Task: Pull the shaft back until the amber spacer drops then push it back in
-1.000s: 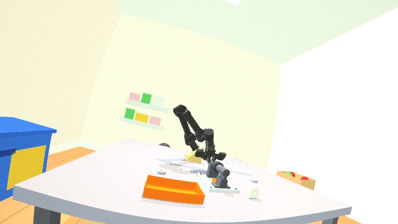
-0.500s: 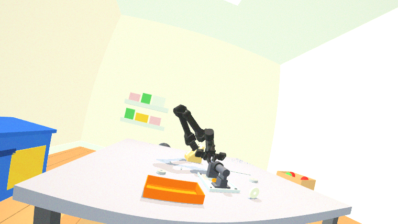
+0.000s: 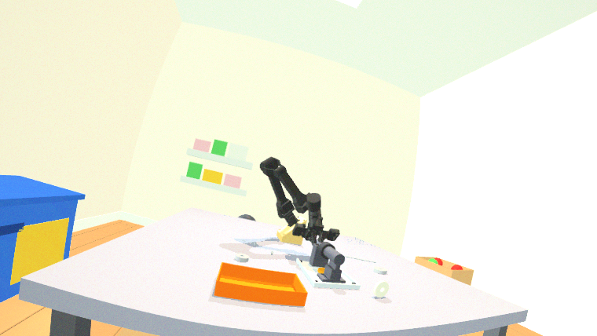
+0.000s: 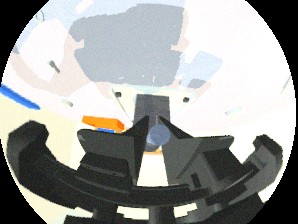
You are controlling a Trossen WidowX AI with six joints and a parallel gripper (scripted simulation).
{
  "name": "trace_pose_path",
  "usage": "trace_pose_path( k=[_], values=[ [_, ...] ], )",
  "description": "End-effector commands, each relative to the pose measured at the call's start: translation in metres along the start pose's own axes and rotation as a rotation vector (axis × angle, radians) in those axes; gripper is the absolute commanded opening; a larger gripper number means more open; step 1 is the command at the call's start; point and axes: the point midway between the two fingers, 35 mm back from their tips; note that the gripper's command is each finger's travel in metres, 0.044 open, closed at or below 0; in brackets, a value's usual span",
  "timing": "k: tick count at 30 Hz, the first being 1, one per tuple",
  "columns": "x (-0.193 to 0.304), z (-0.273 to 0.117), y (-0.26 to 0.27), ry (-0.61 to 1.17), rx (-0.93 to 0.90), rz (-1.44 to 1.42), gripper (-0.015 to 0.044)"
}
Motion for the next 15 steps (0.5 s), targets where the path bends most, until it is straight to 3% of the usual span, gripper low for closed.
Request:
trace_pose_path(
  k=[1, 15],
  values=[
    [0.0014, 0.0008, 0.0009, 0.003, -0.002, 0.002, 0.0],
    [0.0003, -0.0003, 0.0007, 0.003, -0.002, 0.002, 0.0]
  ],
)
Point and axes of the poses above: the point midway between the two fingers, 35 mm back from their tips, its own z axis out along the fingers, its own y axis across the jaws, x = y × z, and after that the axes turned 8 degrees about -z, right-handed
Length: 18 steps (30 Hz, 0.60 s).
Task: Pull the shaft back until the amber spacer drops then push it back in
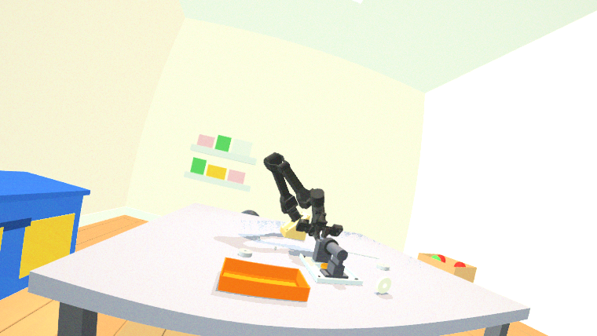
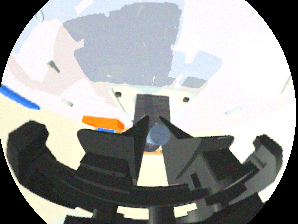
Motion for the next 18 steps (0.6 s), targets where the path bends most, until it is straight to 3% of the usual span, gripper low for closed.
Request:
trace_pose_path(
  k=[1, 18],
  values=[
    [0.0001, -0.0005, 0.0006, 0.002, -0.002, 0.001, 0.0],
    [-0.0013, -0.0018, 0.0002, 0.002, -0.002, 0.001, 0.0]
  ],
)
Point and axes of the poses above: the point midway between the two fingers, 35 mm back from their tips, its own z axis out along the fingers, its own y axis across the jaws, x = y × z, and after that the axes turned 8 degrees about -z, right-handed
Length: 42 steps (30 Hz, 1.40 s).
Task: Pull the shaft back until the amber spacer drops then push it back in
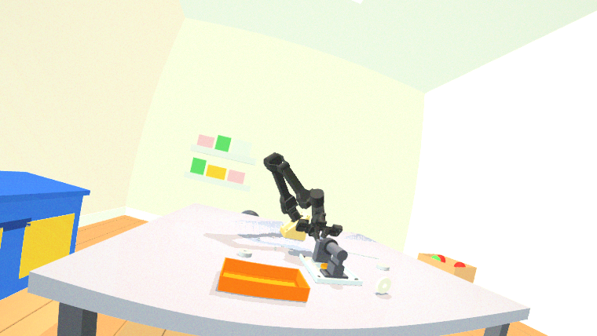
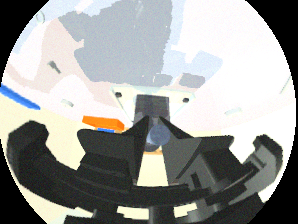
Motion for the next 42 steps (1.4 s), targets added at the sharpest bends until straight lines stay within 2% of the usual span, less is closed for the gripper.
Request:
trace_pose_path(
  k=[1, 42],
  values=[
    [-0.0001, -0.0006, 0.0004, 0.001, -0.002, 0.002, 0.0],
    [0.0021, 0.0016, 0.0007, 0.001, -0.002, 0.002, 0.0]
  ],
)
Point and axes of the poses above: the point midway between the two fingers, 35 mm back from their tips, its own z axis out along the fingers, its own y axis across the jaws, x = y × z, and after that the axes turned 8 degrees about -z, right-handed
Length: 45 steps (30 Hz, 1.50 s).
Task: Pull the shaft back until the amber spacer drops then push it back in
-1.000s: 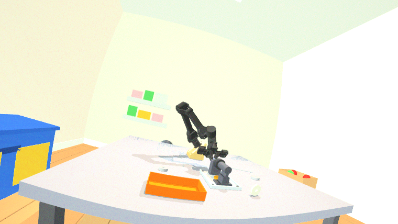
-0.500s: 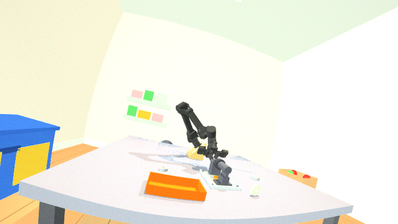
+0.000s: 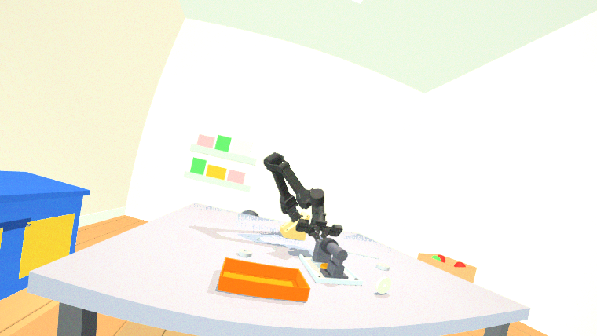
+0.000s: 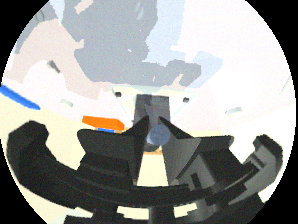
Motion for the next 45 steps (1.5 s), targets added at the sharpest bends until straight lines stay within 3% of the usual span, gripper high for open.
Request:
trace_pose_path(
  k=[1, 45],
  values=[
    [0.0013, 0.0008, 0.0006, 0.002, -0.002, 0.001, 0.0],
    [0.0049, 0.0043, 0.0013, 0.002, -0.002, 0.001, 0.0]
  ],
)
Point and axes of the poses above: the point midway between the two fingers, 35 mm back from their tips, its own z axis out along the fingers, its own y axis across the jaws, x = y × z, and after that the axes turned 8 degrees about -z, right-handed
